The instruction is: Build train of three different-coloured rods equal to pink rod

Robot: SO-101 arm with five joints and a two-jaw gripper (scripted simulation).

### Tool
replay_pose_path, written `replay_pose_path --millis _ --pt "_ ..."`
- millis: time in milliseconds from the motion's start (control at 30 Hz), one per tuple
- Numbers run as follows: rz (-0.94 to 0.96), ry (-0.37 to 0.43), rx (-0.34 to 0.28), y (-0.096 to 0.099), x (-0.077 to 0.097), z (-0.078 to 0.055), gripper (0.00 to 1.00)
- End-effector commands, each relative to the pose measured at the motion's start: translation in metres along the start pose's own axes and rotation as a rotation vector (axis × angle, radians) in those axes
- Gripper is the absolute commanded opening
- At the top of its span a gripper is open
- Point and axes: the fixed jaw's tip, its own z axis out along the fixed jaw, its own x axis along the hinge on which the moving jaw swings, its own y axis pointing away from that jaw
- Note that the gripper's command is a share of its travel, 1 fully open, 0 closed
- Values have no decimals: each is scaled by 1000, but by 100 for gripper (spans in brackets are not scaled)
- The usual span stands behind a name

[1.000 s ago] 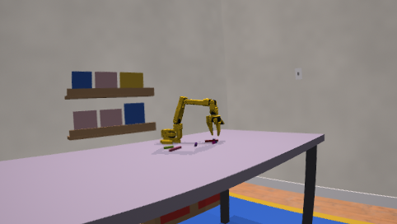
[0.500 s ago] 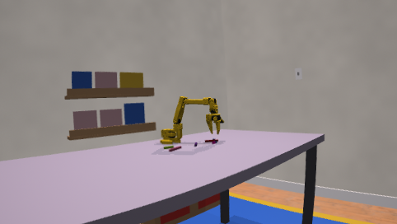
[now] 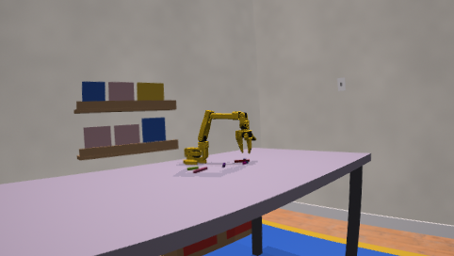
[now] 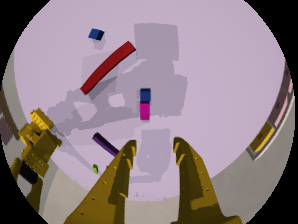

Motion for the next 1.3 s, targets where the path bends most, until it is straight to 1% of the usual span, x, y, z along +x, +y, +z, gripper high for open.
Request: replay_pose_path --millis 0,200,433,500,767,933,1267 --pt "-5 -35 134 -11 -3 -26 17" --pt "-52 -28 136 -7 5 -27 17" --pt "-171 -10 138 4 25 -28 18" --pt "-171 -10 138 4 25 -28 18" --pt "-347 16 138 25 52 -26 18" --pt "-444 30 136 38 64 -23 18" --pt "-530 43 132 50 74 -19 19"
